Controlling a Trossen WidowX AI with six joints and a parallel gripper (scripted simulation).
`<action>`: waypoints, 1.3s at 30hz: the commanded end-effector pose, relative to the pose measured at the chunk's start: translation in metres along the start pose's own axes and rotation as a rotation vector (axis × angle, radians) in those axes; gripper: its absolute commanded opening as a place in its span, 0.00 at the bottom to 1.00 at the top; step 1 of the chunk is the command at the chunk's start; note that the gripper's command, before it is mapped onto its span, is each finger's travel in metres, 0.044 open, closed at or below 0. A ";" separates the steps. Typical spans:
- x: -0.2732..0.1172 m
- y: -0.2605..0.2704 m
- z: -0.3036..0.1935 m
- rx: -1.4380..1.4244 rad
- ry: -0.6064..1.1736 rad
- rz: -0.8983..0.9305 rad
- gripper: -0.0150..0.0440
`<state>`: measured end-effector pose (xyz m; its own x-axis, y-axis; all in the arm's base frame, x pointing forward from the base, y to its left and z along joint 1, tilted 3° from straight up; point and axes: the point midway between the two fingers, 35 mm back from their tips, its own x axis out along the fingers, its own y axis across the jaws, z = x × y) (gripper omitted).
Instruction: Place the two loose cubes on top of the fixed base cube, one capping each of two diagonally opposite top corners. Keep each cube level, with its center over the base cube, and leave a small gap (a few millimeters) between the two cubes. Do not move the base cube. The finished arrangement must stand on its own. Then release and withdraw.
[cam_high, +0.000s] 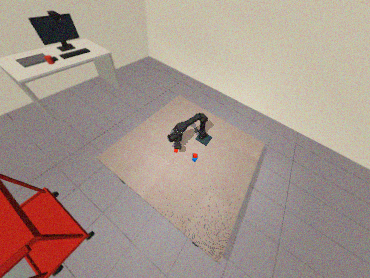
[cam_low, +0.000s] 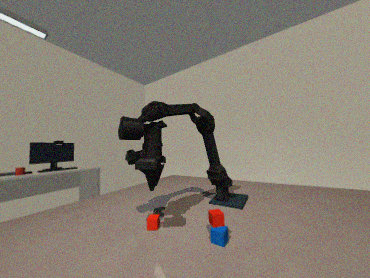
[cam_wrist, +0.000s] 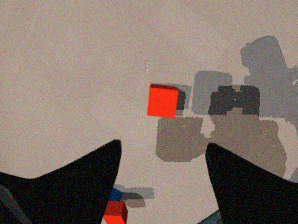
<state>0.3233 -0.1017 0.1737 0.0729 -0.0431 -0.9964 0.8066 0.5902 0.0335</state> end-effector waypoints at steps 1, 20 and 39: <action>-0.001 -0.002 0.004 0.069 0.006 0.002 0.70; 0.061 -0.002 0.004 0.069 0.006 0.002 0.70; 0.091 -0.002 0.004 0.069 0.006 0.002 0.70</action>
<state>0.3307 -0.1106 0.0906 0.0736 -0.0436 -0.9963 0.8441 0.5347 0.0390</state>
